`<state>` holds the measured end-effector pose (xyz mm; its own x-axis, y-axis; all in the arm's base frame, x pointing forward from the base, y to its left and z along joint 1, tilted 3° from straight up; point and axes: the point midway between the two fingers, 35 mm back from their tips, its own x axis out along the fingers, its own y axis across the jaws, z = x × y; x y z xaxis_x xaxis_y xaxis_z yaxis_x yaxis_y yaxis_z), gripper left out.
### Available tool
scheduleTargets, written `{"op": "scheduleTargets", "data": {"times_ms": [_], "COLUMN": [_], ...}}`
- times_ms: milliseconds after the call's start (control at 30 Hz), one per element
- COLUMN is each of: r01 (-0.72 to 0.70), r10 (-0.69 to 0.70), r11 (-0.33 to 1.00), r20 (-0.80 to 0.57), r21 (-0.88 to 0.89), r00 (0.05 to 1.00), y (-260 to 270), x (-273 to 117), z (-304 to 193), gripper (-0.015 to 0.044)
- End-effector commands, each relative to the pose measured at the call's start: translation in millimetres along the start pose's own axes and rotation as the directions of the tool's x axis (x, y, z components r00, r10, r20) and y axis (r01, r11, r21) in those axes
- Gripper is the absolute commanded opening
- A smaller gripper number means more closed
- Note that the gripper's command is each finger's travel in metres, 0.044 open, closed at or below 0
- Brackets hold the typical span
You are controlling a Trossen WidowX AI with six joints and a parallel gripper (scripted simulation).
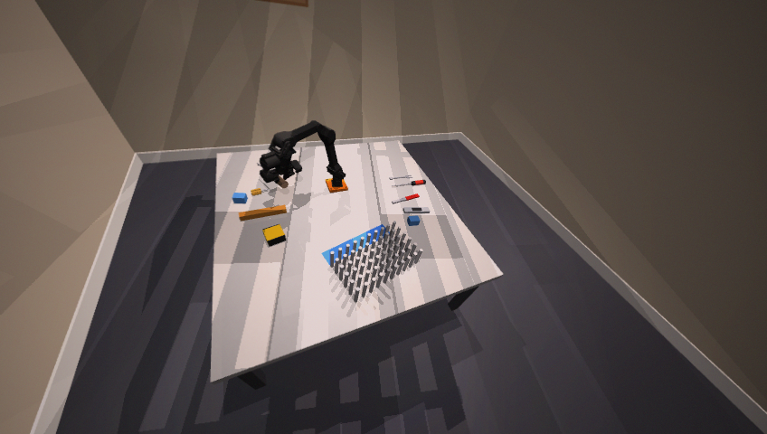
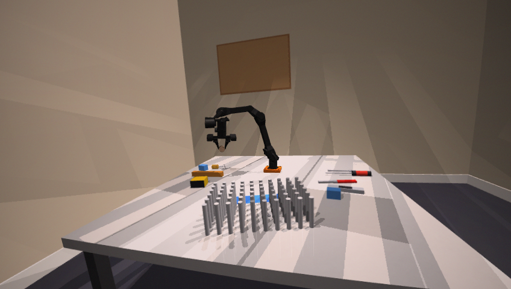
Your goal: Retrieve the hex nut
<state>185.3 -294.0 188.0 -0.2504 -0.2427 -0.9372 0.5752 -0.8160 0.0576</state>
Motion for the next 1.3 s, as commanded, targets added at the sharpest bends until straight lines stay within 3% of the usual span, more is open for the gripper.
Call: {"op": "scheduleTargets", "data": {"times_ms": [0, 567, 933, 1267], "r01": [-0.022, -0.159, -0.286, -0.401], "r10": [0.018, 0.037, 0.028, 0.005], "r11": [0.993, 0.782, 0.510, 0.203], "r20": [-0.038, -0.210, -0.317, -0.409], "r21": [-0.114, -0.602, -0.811, -0.893], "r00": [0.999, 0.977, 0.948, 0.913], "y": [-4, -28, -48, -70], "x": [-6, -27, -40, -53], "z": [-12, -68, -102, -130], "gripper": [0.0000, 0.0000, 0.0000, 0.0000]}}
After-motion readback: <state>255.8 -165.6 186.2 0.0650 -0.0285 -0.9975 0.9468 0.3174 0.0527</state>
